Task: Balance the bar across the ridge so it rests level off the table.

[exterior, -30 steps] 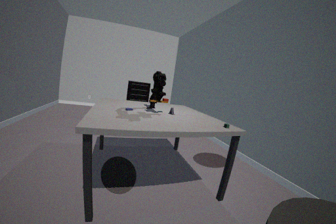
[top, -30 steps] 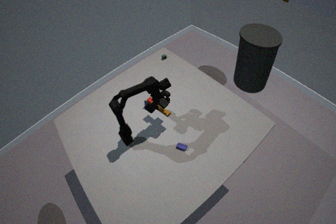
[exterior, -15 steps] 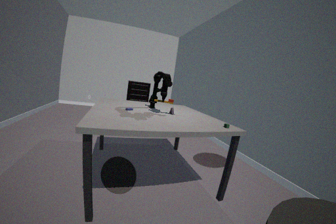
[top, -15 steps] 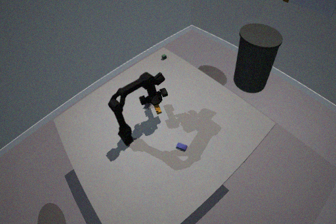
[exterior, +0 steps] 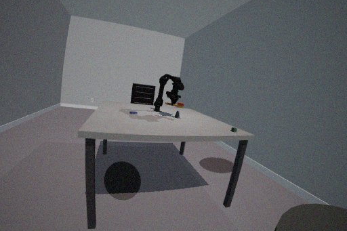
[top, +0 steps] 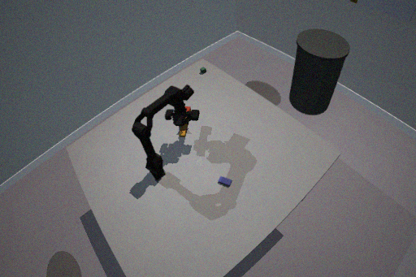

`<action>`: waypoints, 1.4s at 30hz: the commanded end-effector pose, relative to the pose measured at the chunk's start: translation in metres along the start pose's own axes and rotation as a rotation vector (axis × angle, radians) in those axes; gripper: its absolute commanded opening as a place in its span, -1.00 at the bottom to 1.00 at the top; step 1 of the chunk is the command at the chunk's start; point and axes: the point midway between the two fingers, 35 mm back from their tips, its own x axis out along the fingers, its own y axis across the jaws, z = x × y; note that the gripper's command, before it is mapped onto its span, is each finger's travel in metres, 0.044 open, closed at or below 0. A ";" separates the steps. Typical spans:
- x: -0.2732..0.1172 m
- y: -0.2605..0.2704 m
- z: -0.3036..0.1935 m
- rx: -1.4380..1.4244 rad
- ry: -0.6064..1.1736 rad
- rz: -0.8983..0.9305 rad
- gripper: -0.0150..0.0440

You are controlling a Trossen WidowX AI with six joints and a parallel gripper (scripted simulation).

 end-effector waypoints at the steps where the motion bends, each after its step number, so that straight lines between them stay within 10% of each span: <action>1: -0.001 -0.014 -0.004 0.102 0.004 -0.011 -0.49; 42: 0.042 -0.055 -0.012 0.304 0.006 -0.041 -0.49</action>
